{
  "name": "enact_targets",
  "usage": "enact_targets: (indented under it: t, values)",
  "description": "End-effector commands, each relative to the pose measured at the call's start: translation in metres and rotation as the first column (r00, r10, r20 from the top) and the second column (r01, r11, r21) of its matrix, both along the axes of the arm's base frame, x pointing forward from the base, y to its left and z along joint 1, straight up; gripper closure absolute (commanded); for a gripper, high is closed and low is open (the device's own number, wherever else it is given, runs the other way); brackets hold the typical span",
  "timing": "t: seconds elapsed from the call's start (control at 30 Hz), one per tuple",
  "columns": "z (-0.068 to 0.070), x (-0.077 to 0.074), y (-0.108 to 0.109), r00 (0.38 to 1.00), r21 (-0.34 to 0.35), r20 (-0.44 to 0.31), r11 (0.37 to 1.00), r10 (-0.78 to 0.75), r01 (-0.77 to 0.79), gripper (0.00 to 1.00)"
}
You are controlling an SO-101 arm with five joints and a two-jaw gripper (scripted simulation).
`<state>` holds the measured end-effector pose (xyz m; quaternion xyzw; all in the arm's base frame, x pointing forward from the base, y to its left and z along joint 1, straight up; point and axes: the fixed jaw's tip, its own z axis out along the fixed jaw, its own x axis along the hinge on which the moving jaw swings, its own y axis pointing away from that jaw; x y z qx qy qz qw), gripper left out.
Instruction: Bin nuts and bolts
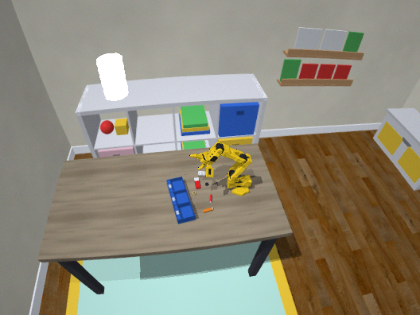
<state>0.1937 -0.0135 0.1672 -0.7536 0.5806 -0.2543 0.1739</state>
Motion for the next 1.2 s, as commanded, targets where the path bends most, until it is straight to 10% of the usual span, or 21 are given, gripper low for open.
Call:
enact_targets:
  t: [0.0, 0.27, 0.57, 1.17]
  values:
    - [-0.003, -0.003, 0.002, 0.989, 0.108, -0.028, 0.983, -0.148, 0.150, 0.00]
    - [-0.013, -0.008, 0.005, 0.926, 0.236, -0.121, 0.895, -0.359, 0.378, 0.00]
    - [-0.025, -0.015, 0.008, 0.734, 0.342, -0.287, 0.649, -0.616, 0.679, 0.00]
    - [-0.042, -0.026, 0.012, 0.281, 0.326, -0.513, 0.118, -0.811, 0.938, 0.00]
